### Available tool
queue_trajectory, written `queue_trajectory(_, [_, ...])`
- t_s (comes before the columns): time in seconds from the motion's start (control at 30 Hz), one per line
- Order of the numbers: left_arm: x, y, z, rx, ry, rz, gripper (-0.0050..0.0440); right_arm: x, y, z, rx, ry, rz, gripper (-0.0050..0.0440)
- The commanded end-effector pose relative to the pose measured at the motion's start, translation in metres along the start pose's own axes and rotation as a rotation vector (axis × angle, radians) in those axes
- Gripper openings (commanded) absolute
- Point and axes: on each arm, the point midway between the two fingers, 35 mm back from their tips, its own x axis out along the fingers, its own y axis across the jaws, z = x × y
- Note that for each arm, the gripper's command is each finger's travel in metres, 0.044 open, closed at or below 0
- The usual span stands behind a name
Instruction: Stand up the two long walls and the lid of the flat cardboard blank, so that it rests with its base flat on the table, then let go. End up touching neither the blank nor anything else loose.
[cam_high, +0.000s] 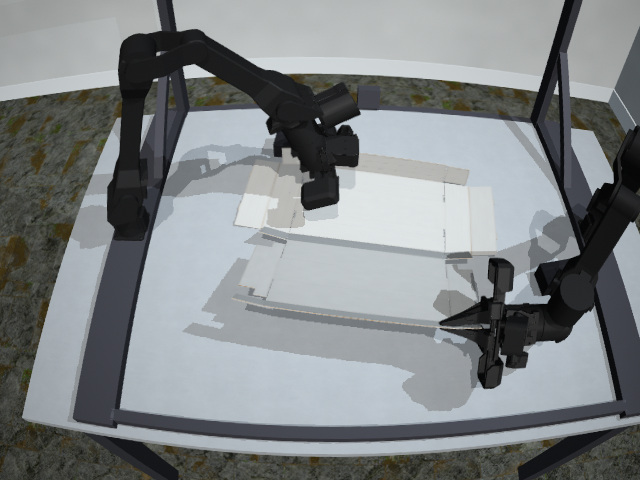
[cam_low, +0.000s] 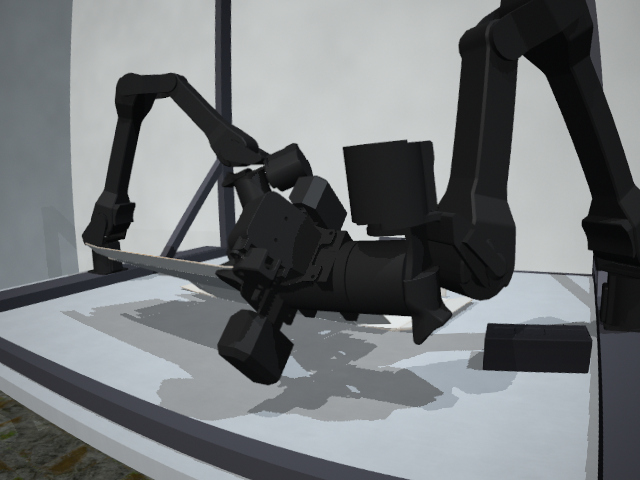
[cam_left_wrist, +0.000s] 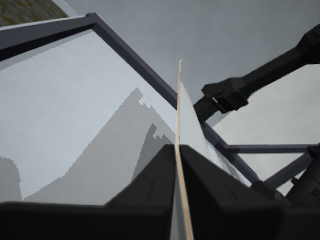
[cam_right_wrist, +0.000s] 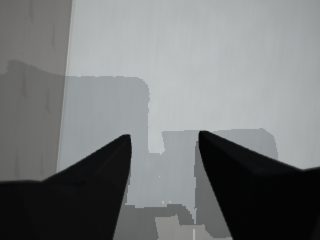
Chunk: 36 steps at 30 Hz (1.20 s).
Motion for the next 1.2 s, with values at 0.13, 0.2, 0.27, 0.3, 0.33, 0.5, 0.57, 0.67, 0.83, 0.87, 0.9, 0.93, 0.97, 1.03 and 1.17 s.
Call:
queue_trajectory(0.13, [0.001,-0.003,0.007,0.017,-0.016,-0.001,0.0000,0.025,-0.006,-0.036,-0.001,0.129,-0.021,0.0197])
queue_trajectory(0.2, [0.001,-0.003,0.007,0.017,-0.016,-0.001,0.0000,0.025,-0.006,-0.036,-0.001,0.130,-0.021,0.0197])
queue_trajectory(0.27, [0.001,-0.003,0.007,0.017,-0.016,-0.001,0.0000,0.025,-0.006,-0.036,-0.001,0.130,-0.021,0.0197])
queue_trajectory(0.3, [0.001,-0.003,0.008,0.018,-0.016,-0.001,0.0000,0.025,-0.006,-0.036,-0.001,0.130,-0.021,0.0197])
queue_trajectory(0.33, [0.001,-0.003,0.008,0.018,-0.016,-0.001,0.0000,0.025,-0.006,-0.036,-0.001,0.130,-0.021,0.0197])
queue_trajectory(0.5, [0.000,-0.007,0.013,0.018,-0.016,-0.001,0.0000,0.025,-0.006,-0.036,-0.001,0.131,-0.021,0.0197])
queue_trajectory(0.57, [0.000,-0.010,0.015,0.018,-0.016,-0.001,0.0000,0.026,-0.006,-0.036,-0.001,0.131,-0.021,0.0197])
queue_trajectory(0.67, [0.000,-0.014,0.017,0.018,-0.016,-0.001,0.0000,0.026,-0.006,-0.037,-0.001,0.131,-0.021,0.0197])
queue_trajectory(0.83, [-0.001,-0.019,0.018,0.018,-0.016,-0.001,0.0000,0.026,-0.006,-0.037,-0.001,0.132,-0.021,0.0197])
queue_trajectory(0.87, [-0.001,-0.021,0.019,0.018,-0.016,-0.001,0.0000,0.026,-0.006,-0.037,-0.001,0.132,-0.022,0.0197])
queue_trajectory(0.9, [-0.001,-0.022,0.019,0.018,-0.016,-0.001,0.0000,0.026,-0.006,-0.037,-0.001,0.132,-0.022,0.0197])
queue_trajectory(0.93, [-0.001,-0.024,0.020,0.018,-0.017,-0.001,0.0000,0.026,-0.006,-0.038,-0.001,0.132,-0.022,0.0197])
queue_trajectory(0.97, [-0.001,-0.026,0.020,0.018,-0.017,-0.001,0.0000,0.026,-0.006,-0.038,-0.001,0.132,-0.022,0.0197])
queue_trajectory(1.03, [-0.001,-0.029,0.021,0.018,-0.017,-0.001,0.0000,0.026,-0.006,-0.038,-0.001,0.132,-0.022,0.0197])
queue_trajectory(1.17, [-0.002,-0.033,0.022,0.034,-0.018,-0.002,0.0000,0.026,-0.006,-0.038,-0.001,0.132,-0.022,0.0197])
